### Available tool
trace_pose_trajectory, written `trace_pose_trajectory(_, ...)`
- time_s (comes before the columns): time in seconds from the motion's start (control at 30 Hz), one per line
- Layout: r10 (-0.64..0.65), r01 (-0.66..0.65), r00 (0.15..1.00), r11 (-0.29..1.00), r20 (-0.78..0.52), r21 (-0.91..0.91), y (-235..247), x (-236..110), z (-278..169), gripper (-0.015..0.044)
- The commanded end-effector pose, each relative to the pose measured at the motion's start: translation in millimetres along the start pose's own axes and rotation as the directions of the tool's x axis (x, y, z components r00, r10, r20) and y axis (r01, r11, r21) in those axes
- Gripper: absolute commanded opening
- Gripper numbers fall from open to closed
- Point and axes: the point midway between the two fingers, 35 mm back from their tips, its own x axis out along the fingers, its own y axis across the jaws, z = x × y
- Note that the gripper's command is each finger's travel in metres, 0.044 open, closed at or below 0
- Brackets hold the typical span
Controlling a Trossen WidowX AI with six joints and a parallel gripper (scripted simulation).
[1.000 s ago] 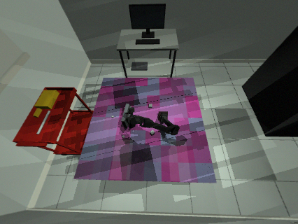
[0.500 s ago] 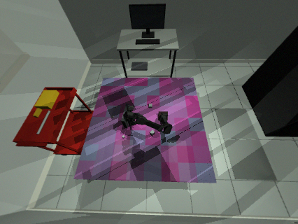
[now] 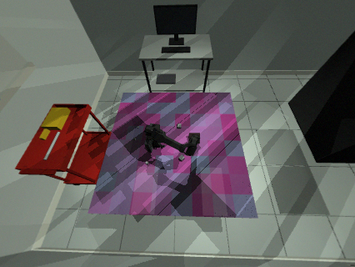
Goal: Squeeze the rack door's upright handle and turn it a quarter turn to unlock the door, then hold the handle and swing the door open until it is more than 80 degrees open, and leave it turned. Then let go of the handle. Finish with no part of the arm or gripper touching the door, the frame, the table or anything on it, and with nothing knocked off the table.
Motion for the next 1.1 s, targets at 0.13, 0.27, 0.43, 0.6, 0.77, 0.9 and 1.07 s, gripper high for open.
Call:
trace_pose_trajectory(0.13,0.152,-0.139,0.983,0.983,-0.104,0.120,-1.4,0.5,-4.8,0.0288)
trace_pose_trajectory(0.27,0.229,-0.202,0.963,0.961,-0.138,0.188,-0.9,-1.5,-5.8,0.0288)
trace_pose_trajectory(0.43,0.243,-0.212,0.959,0.956,-0.144,0.200,-0.7,-1.7,-5.9,0.0288)
trace_pose_trajectory(0.6,0.251,-0.216,0.955,0.954,-0.158,0.209,1.1,4.9,-6.8,0.0288)
trace_pose_trajectory(0.77,0.260,-0.220,0.950,0.951,-0.175,0.218,3.2,12.5,-8.0,0.0288)
trace_pose_trajectory(0.9,0.267,-0.223,0.945,0.948,-0.189,0.226,5.0,18.5,-9.1,0.0288)
trace_pose_trajectory(1.07,0.276,-0.226,0.939,0.945,-0.206,0.235,7.3,26.1,-10.6,0.0288)
